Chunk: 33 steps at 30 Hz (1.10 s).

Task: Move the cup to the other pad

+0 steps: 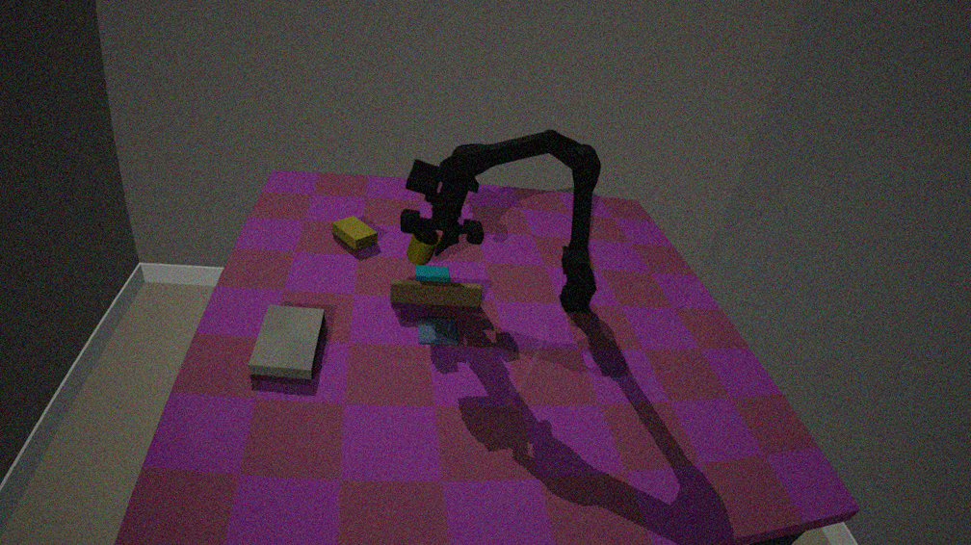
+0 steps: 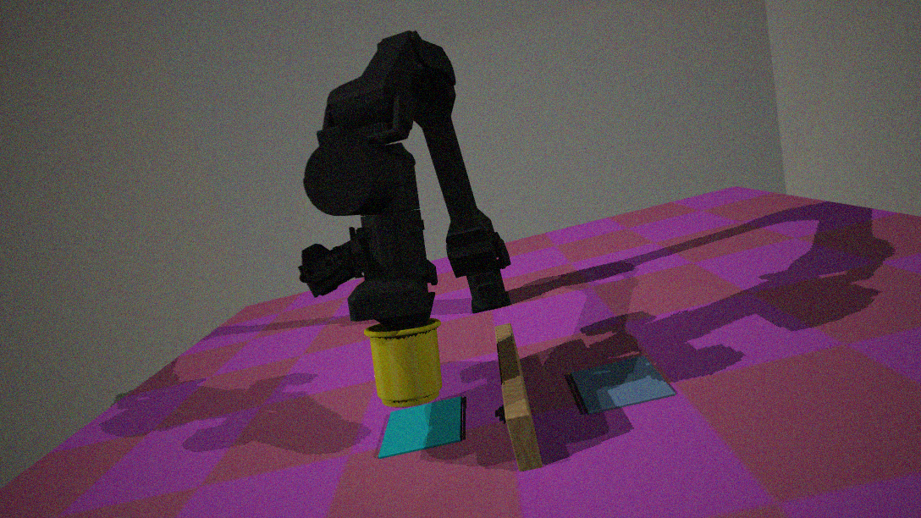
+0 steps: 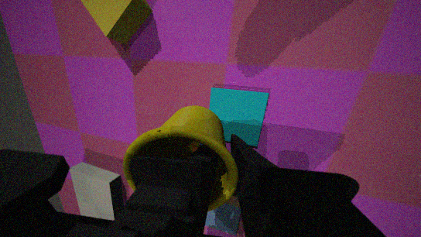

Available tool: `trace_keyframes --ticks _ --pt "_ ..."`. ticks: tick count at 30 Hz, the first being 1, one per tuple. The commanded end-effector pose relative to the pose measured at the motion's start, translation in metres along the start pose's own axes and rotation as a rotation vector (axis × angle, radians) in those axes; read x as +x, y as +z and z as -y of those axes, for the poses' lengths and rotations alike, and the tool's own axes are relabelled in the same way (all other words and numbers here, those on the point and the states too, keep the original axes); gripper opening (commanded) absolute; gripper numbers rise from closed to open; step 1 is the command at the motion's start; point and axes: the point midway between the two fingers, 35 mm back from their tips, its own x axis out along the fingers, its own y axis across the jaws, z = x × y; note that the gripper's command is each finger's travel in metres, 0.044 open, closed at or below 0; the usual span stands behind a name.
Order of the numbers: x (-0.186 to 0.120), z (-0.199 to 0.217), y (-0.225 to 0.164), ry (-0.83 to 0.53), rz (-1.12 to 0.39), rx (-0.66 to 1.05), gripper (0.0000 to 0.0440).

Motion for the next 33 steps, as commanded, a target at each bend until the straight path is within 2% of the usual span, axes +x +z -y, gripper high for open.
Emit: trace_keyframes --ticks 1,16,17,21,33 --pt "0.002 0.004 0.002 0.008 0.007 0.005 0.0006" --pt "0.025 0.033 0.004 -0.044 0.007 0.048 0.0067" --pt "0.026 0.034 0.005 -0.043 0.008 0.051 0.0077" --pt "0.023 0.031 0.008 -0.008 0.007 0.071 0.0163" --pt "-0.001 0.037 0.009 0.057 -0.026 0.102 0.0199"
